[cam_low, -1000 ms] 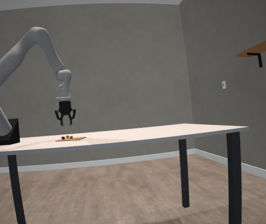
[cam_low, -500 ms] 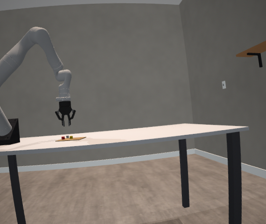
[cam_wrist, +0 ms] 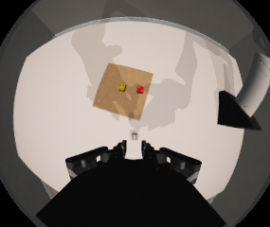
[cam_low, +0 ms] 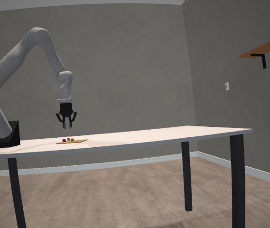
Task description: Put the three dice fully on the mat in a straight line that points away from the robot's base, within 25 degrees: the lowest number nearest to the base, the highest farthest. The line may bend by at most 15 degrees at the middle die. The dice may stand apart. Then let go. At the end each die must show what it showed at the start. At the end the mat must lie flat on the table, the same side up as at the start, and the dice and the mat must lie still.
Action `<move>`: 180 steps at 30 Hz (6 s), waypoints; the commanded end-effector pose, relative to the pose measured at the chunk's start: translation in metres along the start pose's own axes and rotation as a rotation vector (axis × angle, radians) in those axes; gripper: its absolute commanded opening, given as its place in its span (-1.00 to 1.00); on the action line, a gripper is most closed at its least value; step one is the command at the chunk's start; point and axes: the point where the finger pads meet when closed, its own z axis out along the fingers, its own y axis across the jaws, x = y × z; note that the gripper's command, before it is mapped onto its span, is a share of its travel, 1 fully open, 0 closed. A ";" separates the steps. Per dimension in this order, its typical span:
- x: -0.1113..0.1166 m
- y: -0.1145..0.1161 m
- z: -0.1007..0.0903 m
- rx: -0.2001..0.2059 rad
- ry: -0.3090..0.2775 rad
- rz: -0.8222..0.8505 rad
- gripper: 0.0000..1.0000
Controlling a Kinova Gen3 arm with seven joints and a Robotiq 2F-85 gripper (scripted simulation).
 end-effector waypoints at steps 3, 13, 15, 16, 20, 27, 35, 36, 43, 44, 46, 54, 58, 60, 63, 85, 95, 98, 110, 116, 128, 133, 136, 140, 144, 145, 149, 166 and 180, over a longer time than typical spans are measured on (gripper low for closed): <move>0.000 0.000 0.000 0.001 -0.001 0.000 -0.39; 0.000 0.000 0.006 0.001 -0.001 0.000 -0.39; 0.000 0.000 0.009 0.001 -0.001 0.000 -0.39; 0.000 0.000 0.010 0.001 -0.001 0.000 -0.39; 0.000 0.000 0.012 0.001 -0.001 0.000 -0.39; -0.001 0.000 0.023 0.001 -0.001 0.000 -0.39; -0.001 0.000 0.033 0.001 -0.001 0.000 -0.39; -0.001 0.000 0.034 0.001 -0.001 0.000 -0.39; -0.001 0.000 0.044 0.001 -0.001 0.000 -0.39; -0.001 0.000 0.045 0.001 -0.001 0.000 -0.39; -0.001 0.000 0.047 0.001 -0.001 0.000 -0.39; -0.001 0.000 0.050 0.001 -0.001 0.000 -0.39; -0.001 0.000 0.051 0.001 -0.001 0.000 -0.39; -0.001 0.000 0.051 0.001 -0.001 0.000 -0.39; -0.001 0.000 0.051 0.001 -0.001 0.000 -0.39; -0.001 0.000 0.051 0.001 -0.001 0.000 -0.39; -0.001 0.000 0.051 0.001 -0.001 0.000 -0.39; -0.001 0.000 0.051 0.001 -0.001 0.000 -0.39; -0.001 0.000 0.051 0.001 -0.001 0.000 -0.39; -0.001 0.000 0.051 0.001 -0.001 0.000 -0.39; -0.001 0.000 0.051 0.001 -0.001 0.000 -0.39; -0.001 0.000 0.051 0.001 -0.001 0.000 -0.39; -0.001 0.000 0.051 0.001 -0.001 0.000 -0.39; -0.001 0.000 0.051 0.001 -0.001 0.000 -0.39; -0.001 0.000 0.051 0.001 -0.001 0.000 -0.39; -0.001 0.000 0.051 0.001 -0.001 0.000 -0.39; -0.001 0.000 0.051 0.001 -0.001 0.000 -0.39; -0.001 0.000 0.065 0.001 -0.001 0.000 -0.39; -0.001 0.000 0.073 0.001 -0.001 0.000 -0.39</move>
